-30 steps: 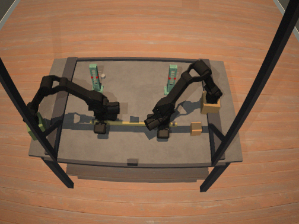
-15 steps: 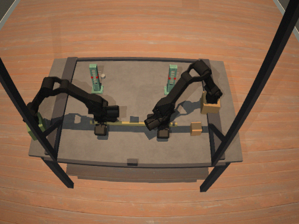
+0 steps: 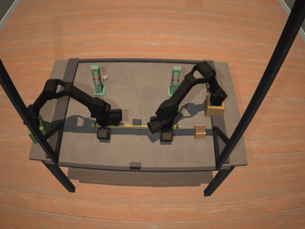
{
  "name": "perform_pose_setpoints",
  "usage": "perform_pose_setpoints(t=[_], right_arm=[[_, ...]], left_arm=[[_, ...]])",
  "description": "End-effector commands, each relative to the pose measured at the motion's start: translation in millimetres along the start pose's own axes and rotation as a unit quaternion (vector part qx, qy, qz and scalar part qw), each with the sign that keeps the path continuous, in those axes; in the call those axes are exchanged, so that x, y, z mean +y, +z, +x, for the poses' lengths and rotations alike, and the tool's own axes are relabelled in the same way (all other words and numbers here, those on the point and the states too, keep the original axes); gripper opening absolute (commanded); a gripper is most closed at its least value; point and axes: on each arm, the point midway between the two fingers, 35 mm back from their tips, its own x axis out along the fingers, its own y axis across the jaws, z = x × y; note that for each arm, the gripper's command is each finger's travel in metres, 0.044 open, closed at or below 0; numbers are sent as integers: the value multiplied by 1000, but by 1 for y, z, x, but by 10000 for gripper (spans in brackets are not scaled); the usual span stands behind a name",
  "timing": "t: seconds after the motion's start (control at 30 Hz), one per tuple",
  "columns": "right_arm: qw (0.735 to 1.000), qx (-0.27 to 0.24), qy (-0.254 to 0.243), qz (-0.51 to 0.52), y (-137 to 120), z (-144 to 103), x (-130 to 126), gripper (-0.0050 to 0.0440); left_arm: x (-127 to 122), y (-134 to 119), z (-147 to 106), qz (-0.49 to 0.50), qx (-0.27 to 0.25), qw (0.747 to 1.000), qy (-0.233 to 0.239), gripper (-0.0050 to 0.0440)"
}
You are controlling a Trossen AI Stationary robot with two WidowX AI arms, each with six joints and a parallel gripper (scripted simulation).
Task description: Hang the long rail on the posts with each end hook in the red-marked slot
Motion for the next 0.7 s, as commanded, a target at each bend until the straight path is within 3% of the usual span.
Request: perform_pose_setpoints(t=[0.0,0.67], right_arm=[[1000,-10,6,3,4,-6,1,-50],[1000,-10,6,3,4,-6,1,-50]], left_arm=[[4,4,0,-2,-9,1000,4,225],[4,9,-8,-5,-19,1000,3,106]])
